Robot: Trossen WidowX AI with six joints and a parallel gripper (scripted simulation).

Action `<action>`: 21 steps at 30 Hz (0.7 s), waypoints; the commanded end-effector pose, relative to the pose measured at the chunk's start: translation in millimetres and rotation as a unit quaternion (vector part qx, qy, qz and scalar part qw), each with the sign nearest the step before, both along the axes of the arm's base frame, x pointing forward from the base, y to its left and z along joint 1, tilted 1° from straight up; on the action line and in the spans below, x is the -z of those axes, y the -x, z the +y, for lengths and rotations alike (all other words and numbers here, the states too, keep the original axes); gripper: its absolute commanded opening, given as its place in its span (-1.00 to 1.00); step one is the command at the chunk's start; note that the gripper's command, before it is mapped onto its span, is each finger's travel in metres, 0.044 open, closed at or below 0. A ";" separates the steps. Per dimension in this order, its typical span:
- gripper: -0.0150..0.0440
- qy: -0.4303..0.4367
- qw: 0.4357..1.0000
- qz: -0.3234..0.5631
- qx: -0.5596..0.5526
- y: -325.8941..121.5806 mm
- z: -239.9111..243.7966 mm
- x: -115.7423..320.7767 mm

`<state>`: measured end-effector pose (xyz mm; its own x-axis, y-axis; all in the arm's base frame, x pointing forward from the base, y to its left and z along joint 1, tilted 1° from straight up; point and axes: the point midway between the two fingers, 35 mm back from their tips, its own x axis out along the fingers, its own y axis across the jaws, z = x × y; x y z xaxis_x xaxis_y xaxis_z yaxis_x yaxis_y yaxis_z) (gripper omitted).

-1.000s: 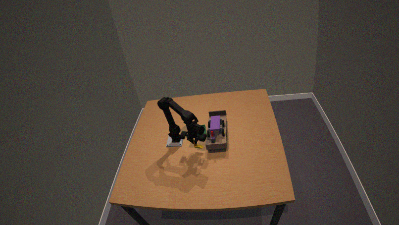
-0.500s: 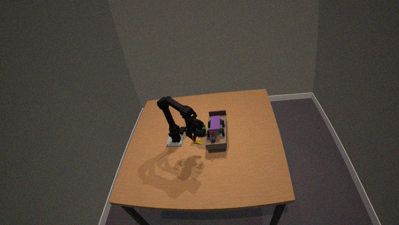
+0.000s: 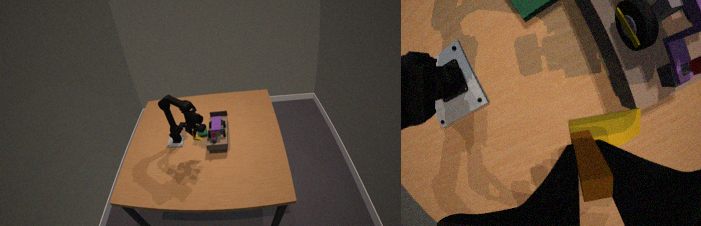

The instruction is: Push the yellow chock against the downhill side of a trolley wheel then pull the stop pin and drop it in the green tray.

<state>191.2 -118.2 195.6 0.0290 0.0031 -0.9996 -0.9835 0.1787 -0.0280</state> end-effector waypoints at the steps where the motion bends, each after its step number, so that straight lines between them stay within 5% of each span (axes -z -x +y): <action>1: -0.49 0.001 1.000 0.004 -0.002 -1.8 -3.0 -8.3; 9: -0.49 0.000 1.000 0.004 0.008 -1.9 -3.2 -9.7; 21: -0.49 -0.005 0.979 0.003 0.205 -1.8 -3.2 -9.8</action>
